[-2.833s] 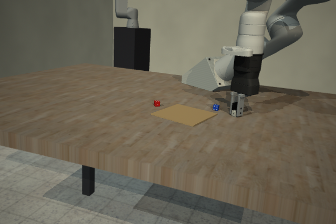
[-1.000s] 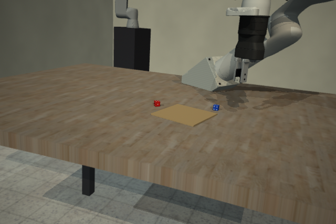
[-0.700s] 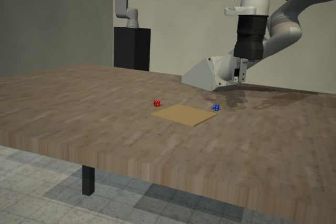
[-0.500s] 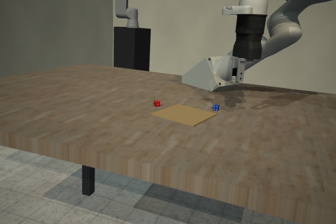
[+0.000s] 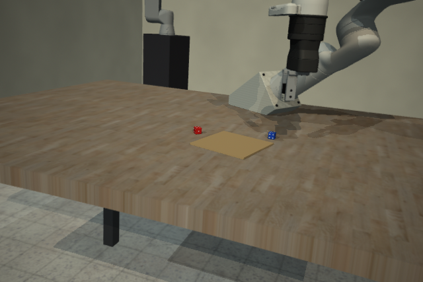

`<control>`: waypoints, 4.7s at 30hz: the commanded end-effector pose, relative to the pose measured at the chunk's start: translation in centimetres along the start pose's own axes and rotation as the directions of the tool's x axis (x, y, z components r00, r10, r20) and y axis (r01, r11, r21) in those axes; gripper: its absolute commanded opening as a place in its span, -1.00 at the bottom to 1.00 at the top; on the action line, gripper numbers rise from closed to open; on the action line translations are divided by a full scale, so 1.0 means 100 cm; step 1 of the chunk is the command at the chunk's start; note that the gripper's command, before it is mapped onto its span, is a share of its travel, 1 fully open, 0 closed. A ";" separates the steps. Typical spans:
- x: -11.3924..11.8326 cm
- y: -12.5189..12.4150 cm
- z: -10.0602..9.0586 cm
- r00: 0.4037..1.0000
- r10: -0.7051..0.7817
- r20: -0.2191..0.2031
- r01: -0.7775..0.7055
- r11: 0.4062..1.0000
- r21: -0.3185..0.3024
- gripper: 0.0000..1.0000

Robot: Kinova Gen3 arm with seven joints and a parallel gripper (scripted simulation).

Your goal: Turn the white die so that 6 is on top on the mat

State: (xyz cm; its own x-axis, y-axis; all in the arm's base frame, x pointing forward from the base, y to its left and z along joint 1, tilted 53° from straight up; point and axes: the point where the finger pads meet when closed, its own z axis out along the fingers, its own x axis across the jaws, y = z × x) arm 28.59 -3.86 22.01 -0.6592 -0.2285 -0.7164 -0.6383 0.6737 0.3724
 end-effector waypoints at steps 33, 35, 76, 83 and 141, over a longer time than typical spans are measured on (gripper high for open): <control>0.009 -0.078 0.001 0.489 0.872 -0.001 -0.872 0.489 -0.002 -0.32; 0.009 -0.082 0.002 0.431 0.903 -0.002 -0.903 0.431 -0.001 -0.32; 0.010 -0.114 0.011 -0.119 0.993 -0.004 -0.993 -0.119 0.020 -0.32; 0.010 -0.114 0.011 -0.120 0.993 -0.004 -0.993 -0.120 0.019 -0.32; 0.023 -0.113 0.015 -0.120 0.993 -0.003 -0.483 -0.062 -0.874 -0.32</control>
State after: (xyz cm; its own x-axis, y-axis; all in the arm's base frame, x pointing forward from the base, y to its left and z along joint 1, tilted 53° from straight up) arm 34.93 -10.93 15.38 -0.5576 0.6941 0.4553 0.0106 -0.5425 0.8400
